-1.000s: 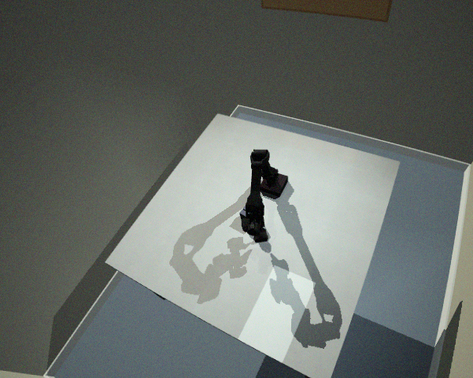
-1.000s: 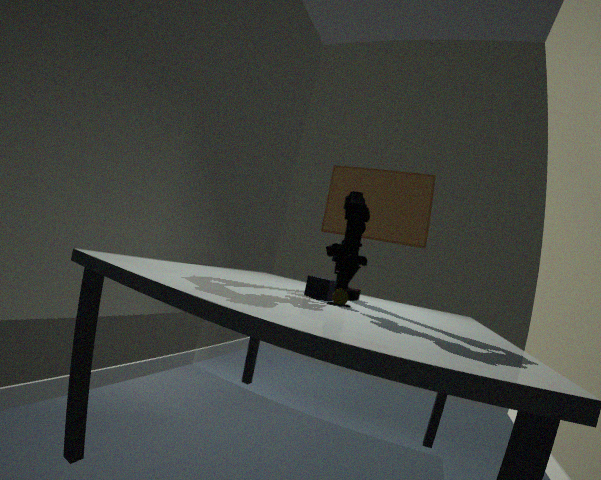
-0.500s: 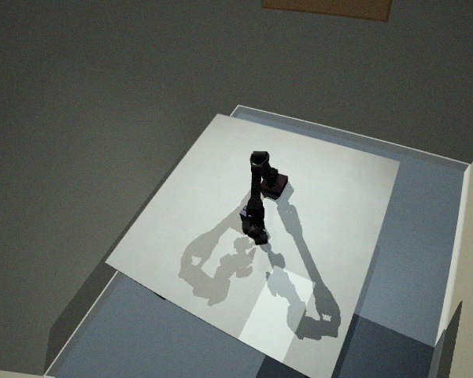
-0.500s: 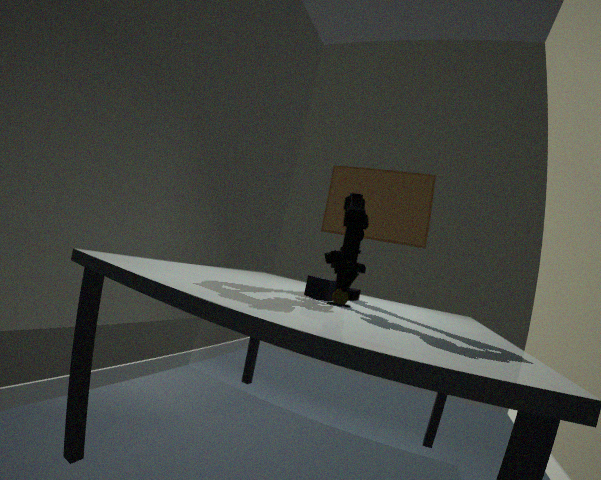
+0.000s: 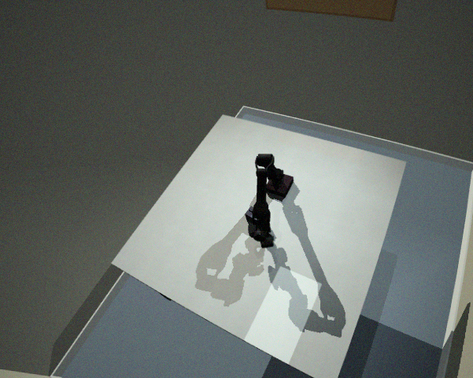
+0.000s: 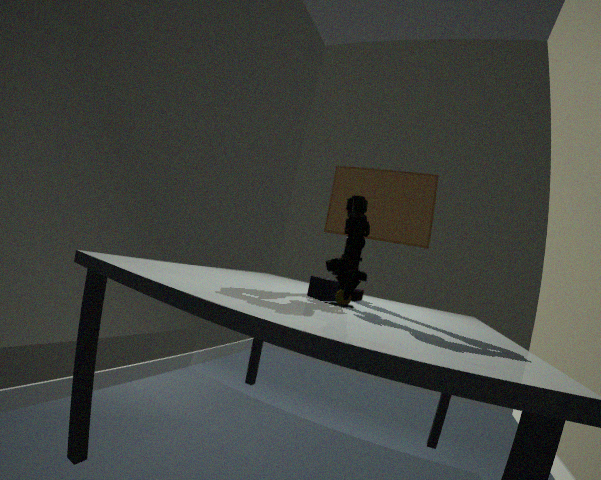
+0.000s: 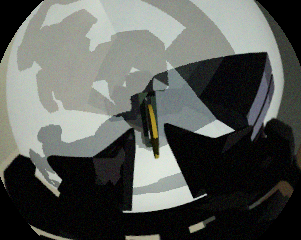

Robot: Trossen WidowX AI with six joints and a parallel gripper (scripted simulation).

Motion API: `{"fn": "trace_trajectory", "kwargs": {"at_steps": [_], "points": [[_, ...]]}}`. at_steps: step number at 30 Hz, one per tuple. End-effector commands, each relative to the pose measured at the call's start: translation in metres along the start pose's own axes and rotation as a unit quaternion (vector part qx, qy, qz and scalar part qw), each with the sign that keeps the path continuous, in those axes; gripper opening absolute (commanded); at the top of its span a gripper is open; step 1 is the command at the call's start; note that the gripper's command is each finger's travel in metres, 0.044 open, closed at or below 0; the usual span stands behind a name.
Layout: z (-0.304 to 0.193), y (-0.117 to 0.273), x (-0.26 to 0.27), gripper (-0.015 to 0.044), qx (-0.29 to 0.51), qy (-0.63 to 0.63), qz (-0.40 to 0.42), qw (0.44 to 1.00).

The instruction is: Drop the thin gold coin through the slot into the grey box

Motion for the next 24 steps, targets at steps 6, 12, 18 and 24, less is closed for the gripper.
{"fn": "trace_trajectory", "kwargs": {"at_steps": [6,12,18,24], "points": [[-0.0001,-0.0134,-0.0021,0.0161,0.000,0.002,-0.004,1.000],[-0.0001,-0.0134,-0.0021,0.0003,0.000,0.002,-0.004,1.000],[-0.0001,-0.0134,-0.0021,0.0000,0.000,0.002,-0.004,1.000],[0.0001,-0.0073,-0.0010,0.0000,0.000,0.002,-0.004,1.000]]}}
Point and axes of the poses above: the point midway between the two fingers, 35 mm back from their tips, its own y axis back along the fingers, its own x axis across the jaws, z = x × y, the point moved 7 cm from there along y, back along the fingers, and after that the axes turned 7 degrees about -y, right-handed, at the moved point
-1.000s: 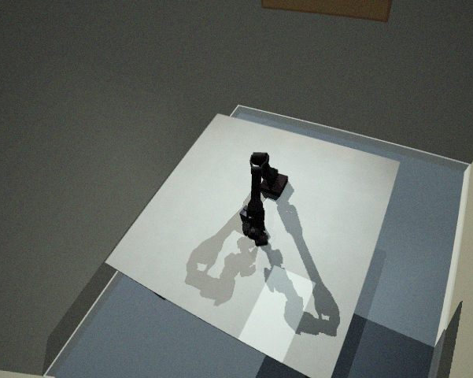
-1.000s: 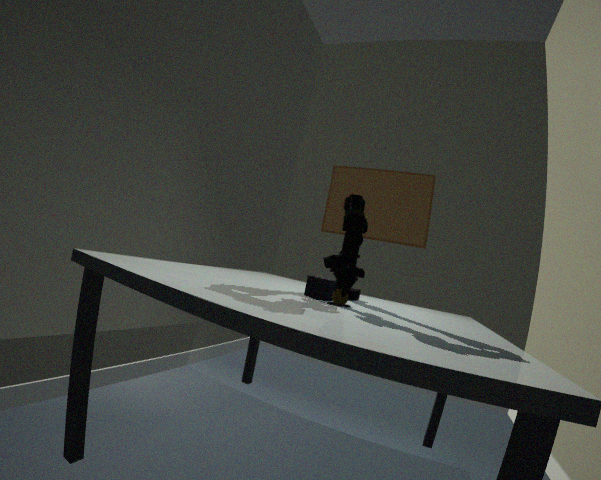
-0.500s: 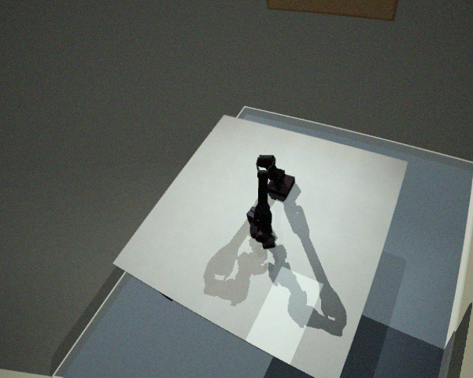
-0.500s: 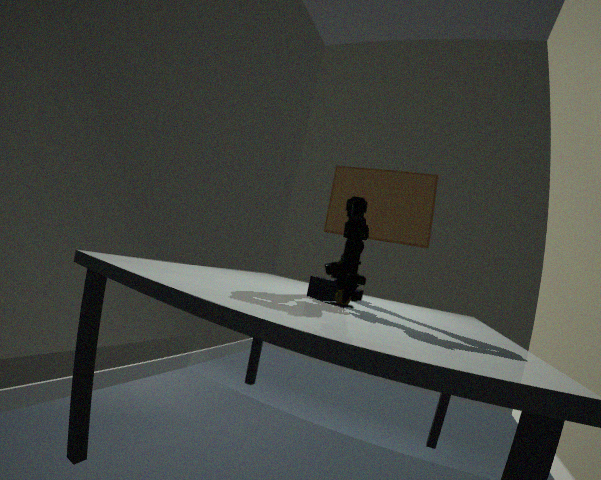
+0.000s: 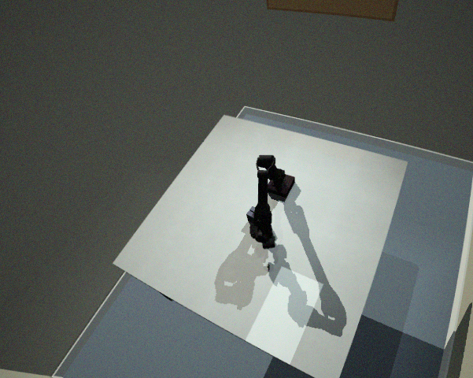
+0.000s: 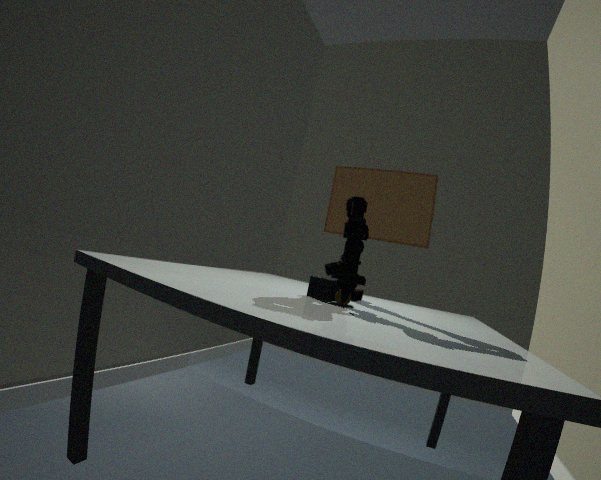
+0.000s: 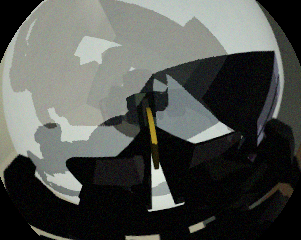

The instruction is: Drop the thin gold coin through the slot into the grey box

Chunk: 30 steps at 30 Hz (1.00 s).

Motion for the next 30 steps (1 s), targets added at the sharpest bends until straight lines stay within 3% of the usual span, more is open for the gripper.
{"fn": "trace_trajectory", "kwargs": {"at_steps": [1,30], "points": [[0.000,0.007,0.001,0.0000,-0.001,0.001,0.001,1.000],[0.000,0.080,0.002,0.0000,-0.001,0.001,0.001,1.000]]}}
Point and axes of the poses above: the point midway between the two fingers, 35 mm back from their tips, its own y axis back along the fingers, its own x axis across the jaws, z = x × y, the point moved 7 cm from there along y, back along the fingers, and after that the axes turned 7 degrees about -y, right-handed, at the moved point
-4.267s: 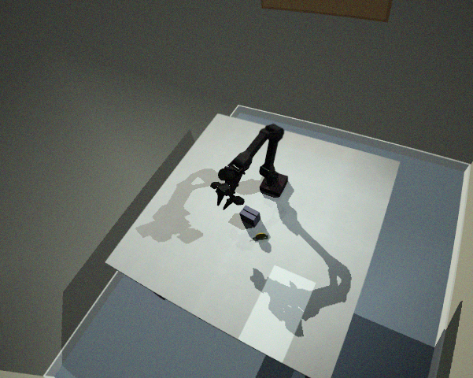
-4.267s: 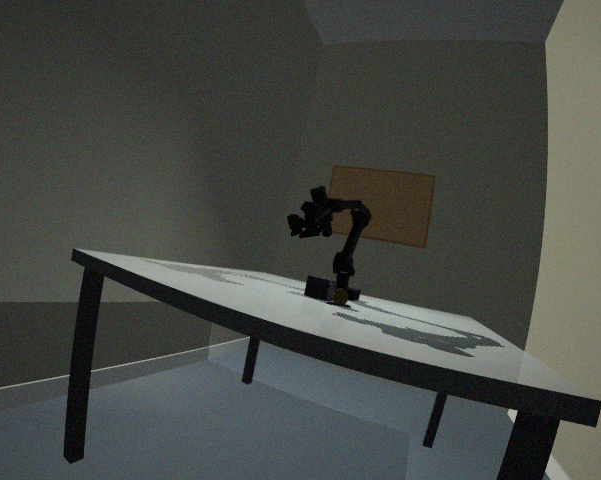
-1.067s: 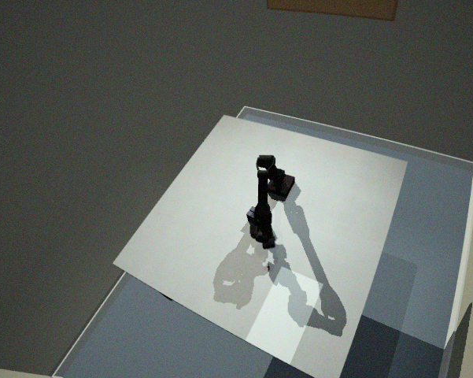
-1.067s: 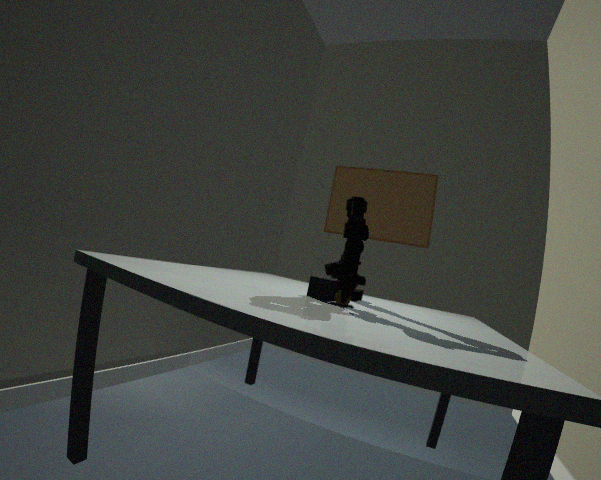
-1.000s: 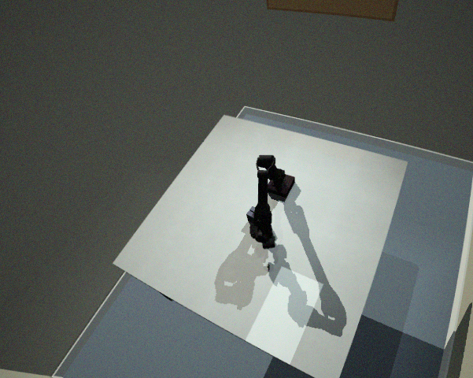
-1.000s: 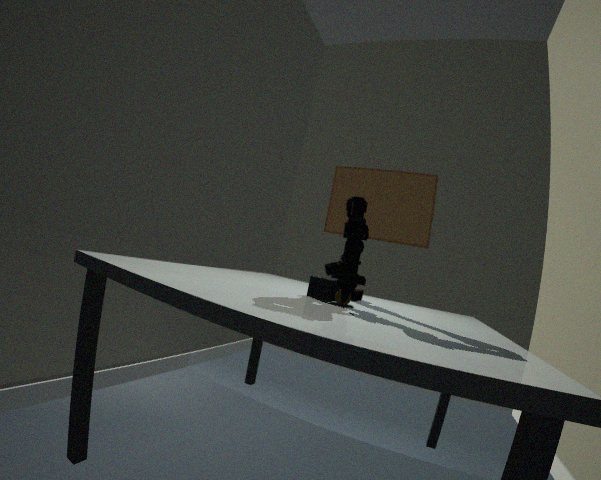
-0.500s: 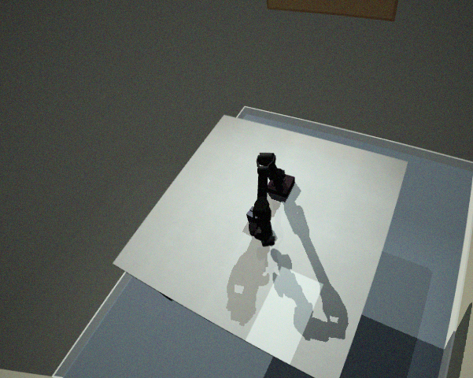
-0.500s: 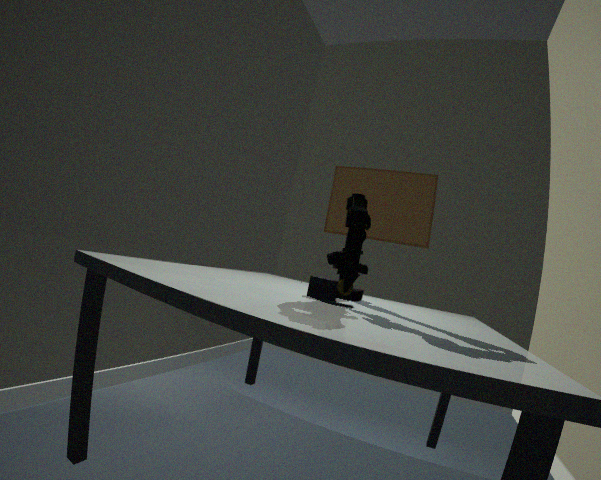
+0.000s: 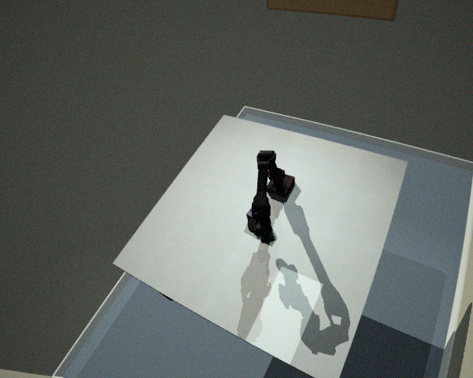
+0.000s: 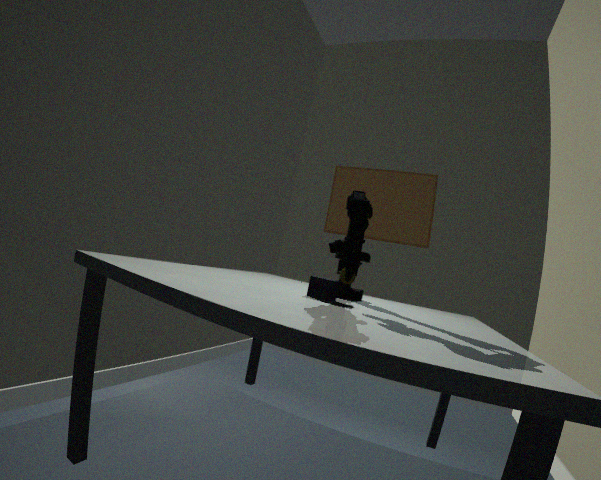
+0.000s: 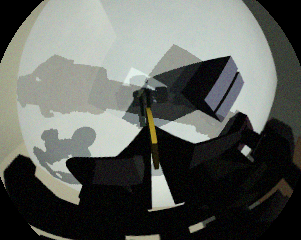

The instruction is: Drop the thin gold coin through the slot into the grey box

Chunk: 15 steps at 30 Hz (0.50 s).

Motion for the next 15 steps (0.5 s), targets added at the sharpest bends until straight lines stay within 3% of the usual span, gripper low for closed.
{"fn": "trace_trajectory", "kwargs": {"at_steps": [1,8,15], "points": [[0.000,0.010,-0.001,0.0000,-0.001,-0.002,0.001,1.000],[0.000,0.021,-0.002,0.0000,-0.001,-0.004,0.001,1.000],[-0.003,0.021,-0.002,0.0000,-0.001,-0.106,0.001,0.994]]}}
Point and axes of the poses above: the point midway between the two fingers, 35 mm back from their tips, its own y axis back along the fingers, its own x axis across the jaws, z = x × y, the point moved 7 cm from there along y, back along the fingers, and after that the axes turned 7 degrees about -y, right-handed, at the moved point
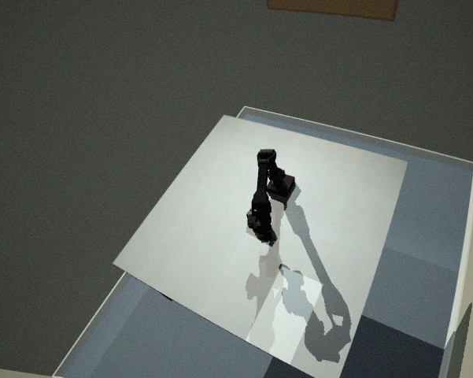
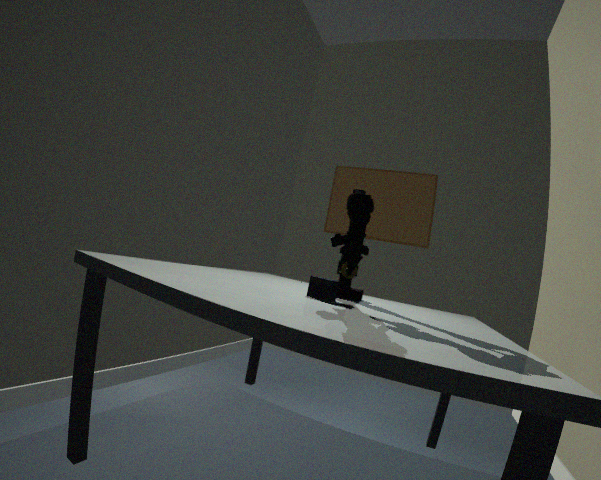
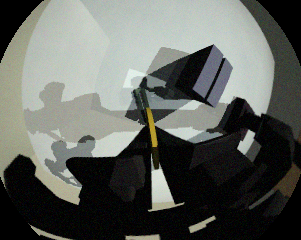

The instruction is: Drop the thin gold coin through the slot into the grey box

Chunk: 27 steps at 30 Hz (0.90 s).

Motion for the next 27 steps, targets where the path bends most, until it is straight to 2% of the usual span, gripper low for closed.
{"fn": "trace_trajectory", "kwargs": {"at_steps": [1,15,27], "points": [[-0.001,0.000,0.000,0.0000,-0.001,-0.052,0.000,0.999],[-0.007,0.001,0.000,0.0000,-0.001,-0.274,0.000,0.962],[0.006,0.002,-0.011,0.0000,-0.002,-0.284,-0.001,0.959]]}}
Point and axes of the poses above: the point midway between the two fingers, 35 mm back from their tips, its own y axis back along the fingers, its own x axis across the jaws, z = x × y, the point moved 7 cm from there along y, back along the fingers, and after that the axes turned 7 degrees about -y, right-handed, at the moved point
